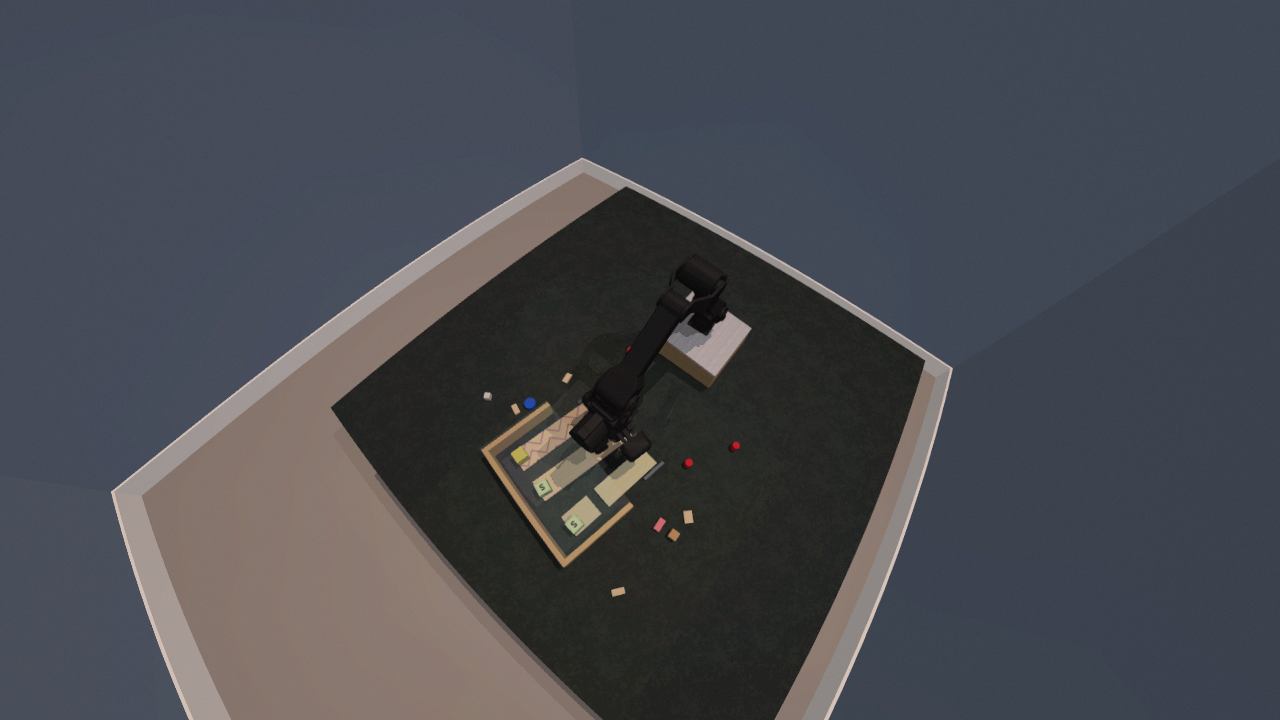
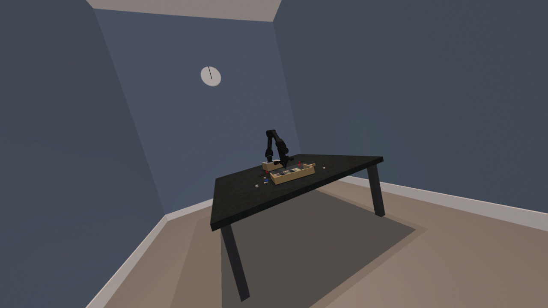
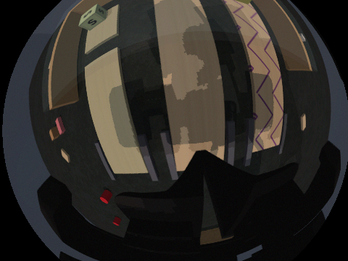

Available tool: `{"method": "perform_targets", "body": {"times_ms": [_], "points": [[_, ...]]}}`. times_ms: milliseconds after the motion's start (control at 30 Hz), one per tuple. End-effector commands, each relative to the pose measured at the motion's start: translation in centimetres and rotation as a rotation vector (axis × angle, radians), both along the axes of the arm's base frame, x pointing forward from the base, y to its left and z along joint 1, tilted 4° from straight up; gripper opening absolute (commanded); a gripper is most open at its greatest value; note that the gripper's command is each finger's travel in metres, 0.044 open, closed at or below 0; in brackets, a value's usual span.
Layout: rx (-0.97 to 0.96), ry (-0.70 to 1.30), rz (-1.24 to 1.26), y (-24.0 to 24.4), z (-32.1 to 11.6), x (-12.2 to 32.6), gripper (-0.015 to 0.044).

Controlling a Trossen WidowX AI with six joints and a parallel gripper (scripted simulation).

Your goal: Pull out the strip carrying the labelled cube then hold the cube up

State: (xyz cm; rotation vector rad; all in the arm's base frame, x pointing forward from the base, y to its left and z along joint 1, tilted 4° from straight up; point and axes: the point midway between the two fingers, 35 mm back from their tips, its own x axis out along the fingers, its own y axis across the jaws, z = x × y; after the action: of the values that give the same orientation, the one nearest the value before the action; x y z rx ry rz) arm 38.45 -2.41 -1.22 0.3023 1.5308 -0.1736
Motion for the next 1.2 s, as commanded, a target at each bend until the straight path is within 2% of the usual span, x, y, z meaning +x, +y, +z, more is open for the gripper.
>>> {"method": "perform_targets", "body": {"times_ms": [0, 1167], "points": [[-0.003, 0.006, -0.004, 0.0, -1.0, -0.2, 0.0000], [-0.003, 0.006, -0.004, 0.1, -2.1, -0.4, 0.0000]]}}
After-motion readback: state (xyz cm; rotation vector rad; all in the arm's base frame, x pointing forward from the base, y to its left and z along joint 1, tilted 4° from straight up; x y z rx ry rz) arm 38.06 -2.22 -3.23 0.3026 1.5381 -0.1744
